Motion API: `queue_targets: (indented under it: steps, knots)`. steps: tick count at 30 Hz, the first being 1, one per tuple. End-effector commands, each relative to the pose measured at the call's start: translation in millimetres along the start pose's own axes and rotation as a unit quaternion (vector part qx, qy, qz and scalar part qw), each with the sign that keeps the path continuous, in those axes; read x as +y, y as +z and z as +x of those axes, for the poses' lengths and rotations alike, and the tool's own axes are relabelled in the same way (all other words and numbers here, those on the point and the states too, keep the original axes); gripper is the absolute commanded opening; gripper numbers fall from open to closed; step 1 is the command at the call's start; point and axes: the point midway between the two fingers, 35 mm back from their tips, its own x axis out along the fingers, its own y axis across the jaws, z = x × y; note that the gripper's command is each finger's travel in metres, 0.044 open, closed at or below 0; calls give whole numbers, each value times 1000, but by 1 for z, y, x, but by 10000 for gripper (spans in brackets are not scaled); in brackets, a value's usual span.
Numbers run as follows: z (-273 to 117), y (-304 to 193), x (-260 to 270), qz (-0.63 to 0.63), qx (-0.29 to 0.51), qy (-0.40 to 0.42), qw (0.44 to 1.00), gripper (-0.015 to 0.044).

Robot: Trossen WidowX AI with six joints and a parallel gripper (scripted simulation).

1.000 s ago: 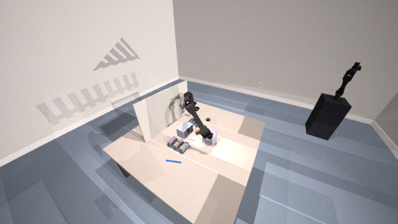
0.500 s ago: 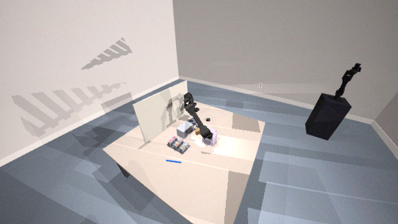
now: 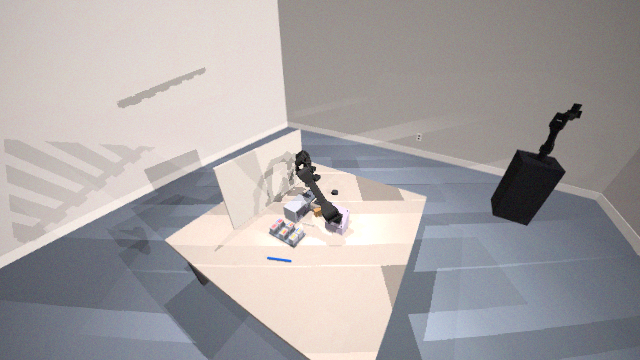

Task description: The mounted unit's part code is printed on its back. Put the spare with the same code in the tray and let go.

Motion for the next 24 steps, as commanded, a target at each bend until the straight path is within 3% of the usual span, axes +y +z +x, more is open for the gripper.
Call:
queue_targets:
  steps: [1,24]
  knots:
    - [4,0,-1,3,3,2,1000,0]
    - [23,-1,-1,3,4,2,1000,0]
